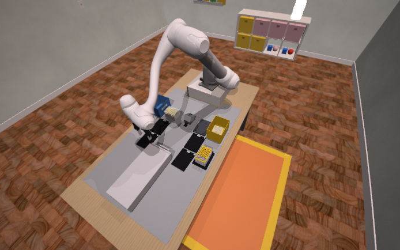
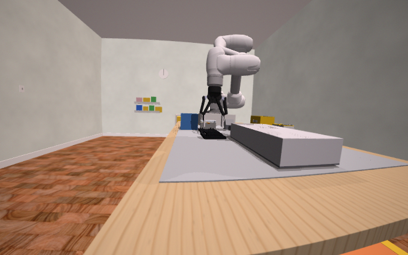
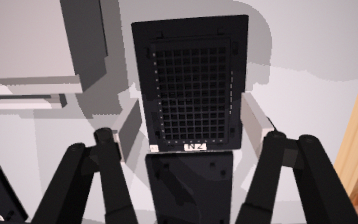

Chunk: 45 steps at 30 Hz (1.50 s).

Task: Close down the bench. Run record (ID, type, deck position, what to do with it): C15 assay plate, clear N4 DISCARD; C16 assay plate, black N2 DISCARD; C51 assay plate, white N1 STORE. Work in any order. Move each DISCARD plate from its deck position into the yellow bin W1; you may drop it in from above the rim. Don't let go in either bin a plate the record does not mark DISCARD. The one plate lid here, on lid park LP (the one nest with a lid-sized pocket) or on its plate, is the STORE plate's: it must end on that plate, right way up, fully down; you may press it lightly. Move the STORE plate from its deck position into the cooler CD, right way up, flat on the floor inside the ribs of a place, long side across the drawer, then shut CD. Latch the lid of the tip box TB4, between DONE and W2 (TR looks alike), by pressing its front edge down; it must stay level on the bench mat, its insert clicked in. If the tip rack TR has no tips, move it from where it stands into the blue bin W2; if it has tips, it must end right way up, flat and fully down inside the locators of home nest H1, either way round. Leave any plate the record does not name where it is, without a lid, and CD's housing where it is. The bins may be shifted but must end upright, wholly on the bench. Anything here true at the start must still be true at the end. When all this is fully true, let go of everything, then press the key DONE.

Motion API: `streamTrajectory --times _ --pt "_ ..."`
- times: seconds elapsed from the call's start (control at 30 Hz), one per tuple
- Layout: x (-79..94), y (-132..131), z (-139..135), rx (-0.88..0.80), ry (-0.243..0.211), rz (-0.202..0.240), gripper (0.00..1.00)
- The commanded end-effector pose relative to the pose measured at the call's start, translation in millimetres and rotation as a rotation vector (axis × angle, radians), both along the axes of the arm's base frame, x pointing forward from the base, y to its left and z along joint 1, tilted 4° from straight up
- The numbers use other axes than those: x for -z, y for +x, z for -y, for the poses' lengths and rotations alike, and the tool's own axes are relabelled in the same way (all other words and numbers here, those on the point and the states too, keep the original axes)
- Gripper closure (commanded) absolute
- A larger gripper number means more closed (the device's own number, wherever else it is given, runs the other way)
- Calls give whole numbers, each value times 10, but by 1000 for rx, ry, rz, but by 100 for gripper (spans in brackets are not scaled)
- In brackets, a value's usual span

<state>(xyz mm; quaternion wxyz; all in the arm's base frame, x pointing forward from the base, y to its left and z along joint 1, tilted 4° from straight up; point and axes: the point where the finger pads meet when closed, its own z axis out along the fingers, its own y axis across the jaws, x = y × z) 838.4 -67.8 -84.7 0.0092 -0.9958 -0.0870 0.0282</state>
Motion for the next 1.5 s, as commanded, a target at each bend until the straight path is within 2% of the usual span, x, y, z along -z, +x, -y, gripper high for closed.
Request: streamTrajectory --times 0.0,0.4,1.47 --pt "60 -21 31 0 -1 -2 34" --pt "220 -30 29 0 -1 -2 34" --pt "220 -30 29 0 -1 -2 34"
